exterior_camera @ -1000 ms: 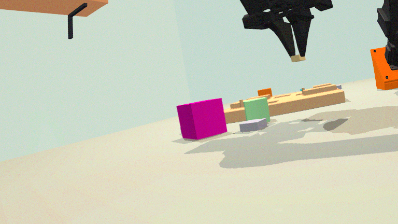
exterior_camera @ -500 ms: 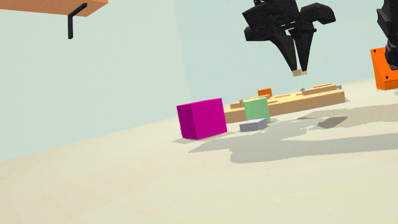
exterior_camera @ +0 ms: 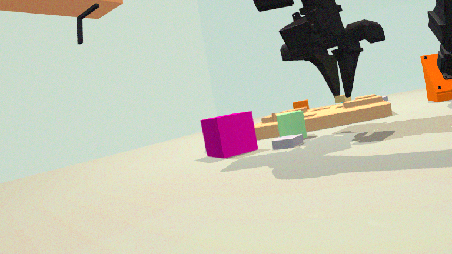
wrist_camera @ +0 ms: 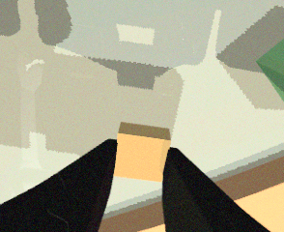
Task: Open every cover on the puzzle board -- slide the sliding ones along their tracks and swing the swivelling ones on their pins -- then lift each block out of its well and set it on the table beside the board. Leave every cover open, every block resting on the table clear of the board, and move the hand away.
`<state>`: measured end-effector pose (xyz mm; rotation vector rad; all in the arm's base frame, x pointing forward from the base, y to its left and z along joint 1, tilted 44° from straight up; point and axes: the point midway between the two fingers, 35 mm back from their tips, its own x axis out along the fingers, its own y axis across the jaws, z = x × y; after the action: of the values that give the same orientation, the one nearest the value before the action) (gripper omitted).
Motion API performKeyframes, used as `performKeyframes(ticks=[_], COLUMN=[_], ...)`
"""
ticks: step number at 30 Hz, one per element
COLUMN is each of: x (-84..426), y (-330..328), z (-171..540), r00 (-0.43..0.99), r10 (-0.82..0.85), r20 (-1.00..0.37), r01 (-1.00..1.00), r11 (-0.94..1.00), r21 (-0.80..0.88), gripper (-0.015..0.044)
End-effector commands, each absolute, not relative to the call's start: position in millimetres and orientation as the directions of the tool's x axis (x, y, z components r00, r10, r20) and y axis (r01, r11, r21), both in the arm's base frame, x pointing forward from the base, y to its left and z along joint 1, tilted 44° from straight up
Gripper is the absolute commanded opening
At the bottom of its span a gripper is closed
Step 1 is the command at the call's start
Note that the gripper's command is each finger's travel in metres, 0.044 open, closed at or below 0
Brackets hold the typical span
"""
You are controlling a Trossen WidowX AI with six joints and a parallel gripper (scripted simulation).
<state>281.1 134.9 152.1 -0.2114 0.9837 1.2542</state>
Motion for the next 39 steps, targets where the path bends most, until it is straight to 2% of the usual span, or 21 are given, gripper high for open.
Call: performKeyframes(ticks=[1,27,39], x=[280,274,275], y=[139,169,167], z=[149,121,123], r00=[-0.017,-0.017,-0.021], r10=[0.695,0.702,0.704], r20=[-0.719,-0.712,-0.710], r01=[-0.863,-0.863,-0.863], r11=[0.353,0.349,0.346], r21=[0.362,0.366,0.368], gripper=[0.0080,0.0080,0.0395])
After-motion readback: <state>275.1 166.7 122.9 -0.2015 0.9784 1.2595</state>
